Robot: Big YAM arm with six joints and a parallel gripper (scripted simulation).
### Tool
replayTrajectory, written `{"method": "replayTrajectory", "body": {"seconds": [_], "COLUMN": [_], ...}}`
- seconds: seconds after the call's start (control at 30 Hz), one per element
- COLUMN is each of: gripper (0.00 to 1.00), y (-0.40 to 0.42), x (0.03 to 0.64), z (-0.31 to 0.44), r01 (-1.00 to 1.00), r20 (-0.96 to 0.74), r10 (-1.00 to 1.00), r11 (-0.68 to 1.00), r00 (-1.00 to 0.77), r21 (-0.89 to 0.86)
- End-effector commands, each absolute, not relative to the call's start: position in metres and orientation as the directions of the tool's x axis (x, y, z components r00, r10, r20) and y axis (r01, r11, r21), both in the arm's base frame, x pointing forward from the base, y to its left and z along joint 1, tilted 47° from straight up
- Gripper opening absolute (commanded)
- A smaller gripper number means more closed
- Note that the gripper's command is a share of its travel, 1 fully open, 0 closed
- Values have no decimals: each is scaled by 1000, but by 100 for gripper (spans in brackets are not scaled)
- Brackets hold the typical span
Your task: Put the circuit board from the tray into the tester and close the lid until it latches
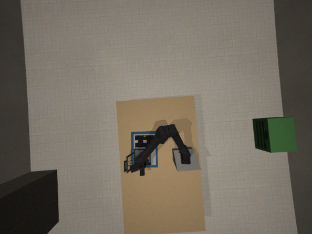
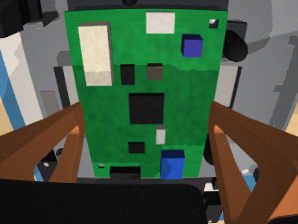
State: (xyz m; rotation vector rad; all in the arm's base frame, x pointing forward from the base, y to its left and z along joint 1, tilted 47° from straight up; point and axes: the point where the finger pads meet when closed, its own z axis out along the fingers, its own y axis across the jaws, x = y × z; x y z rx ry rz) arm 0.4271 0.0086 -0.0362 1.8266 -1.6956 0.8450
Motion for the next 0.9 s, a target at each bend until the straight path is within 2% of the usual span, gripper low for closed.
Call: {"method": "replayTrajectory", "body": {"seconds": [0.0, 0.87], "gripper": [72, 72], "y": [11, 11], "x": [435, 435], "z": [-29, -29], "r01": [-992, -992], "r20": [726, 726], "r10": [-688, -688], "r11": [-101, -100], "r00": [15, 13], "r21": [-74, -77]}}
